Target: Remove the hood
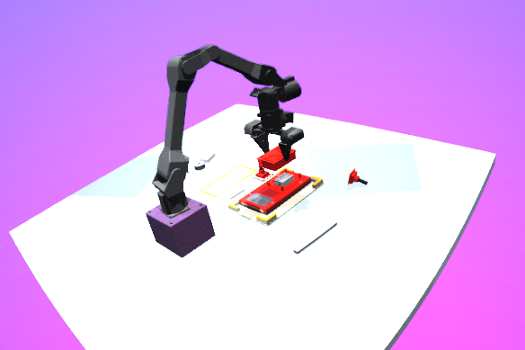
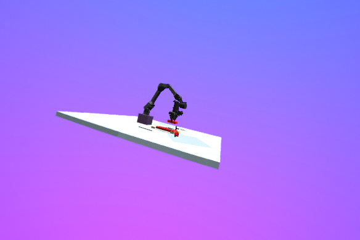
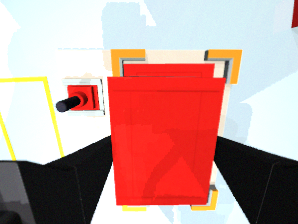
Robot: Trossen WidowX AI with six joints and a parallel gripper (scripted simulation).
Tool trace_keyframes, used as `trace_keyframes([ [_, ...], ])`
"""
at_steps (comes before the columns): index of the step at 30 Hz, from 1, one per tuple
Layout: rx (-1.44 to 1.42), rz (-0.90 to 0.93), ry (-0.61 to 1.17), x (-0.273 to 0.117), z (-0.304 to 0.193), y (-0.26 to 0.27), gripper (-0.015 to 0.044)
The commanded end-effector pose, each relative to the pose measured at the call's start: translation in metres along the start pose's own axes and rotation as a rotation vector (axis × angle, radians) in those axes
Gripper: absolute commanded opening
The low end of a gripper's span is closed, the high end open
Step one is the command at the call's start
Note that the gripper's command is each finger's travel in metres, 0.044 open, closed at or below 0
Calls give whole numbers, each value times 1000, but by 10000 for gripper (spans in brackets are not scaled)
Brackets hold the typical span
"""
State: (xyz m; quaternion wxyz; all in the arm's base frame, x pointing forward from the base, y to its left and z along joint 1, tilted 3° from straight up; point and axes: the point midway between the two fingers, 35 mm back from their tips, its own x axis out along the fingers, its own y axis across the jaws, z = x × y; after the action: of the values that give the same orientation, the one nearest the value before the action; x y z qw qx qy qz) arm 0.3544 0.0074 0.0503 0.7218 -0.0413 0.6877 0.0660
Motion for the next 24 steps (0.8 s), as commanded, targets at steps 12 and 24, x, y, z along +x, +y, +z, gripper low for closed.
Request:
trace_keyframes([
  [12, -6, 3, -6, -5, -10, 90, 0],
  [24, -8, 10, -6, -8, -34, 155, 0],
])
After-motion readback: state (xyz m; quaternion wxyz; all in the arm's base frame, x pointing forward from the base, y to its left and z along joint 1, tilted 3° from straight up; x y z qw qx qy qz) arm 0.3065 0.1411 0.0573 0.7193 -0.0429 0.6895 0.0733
